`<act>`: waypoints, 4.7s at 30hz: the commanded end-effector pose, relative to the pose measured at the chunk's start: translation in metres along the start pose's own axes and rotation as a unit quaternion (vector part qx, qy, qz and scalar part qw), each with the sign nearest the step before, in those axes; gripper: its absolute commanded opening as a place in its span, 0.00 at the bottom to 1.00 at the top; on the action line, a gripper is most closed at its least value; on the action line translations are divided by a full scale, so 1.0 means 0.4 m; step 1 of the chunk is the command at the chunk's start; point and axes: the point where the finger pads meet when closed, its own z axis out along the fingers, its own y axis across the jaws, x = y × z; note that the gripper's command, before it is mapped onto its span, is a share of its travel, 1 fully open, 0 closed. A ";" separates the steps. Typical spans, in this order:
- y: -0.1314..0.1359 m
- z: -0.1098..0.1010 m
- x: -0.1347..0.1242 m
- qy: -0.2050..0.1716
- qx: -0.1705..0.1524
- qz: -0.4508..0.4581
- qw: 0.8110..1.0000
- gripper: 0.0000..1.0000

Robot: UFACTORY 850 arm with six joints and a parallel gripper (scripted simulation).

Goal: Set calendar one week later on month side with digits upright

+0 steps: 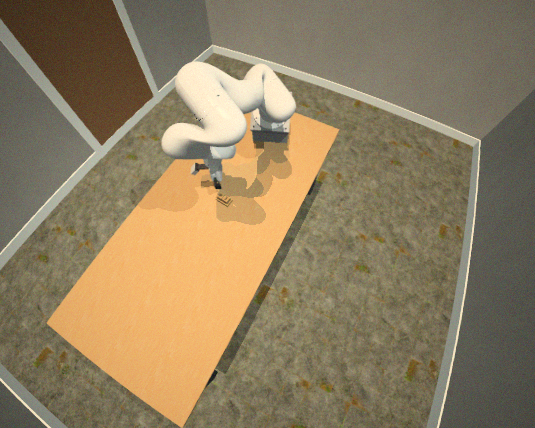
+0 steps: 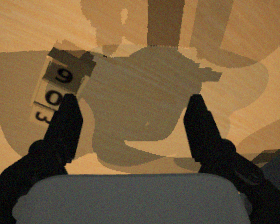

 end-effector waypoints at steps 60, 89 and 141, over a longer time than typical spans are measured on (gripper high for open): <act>0.000 -0.094 0.000 0.000 0.000 0.000 1.000 1.00; -0.002 -0.150 0.000 0.000 0.000 -0.010 1.000 1.00; -0.127 -0.133 -0.040 -0.002 -0.002 -0.643 0.766 1.00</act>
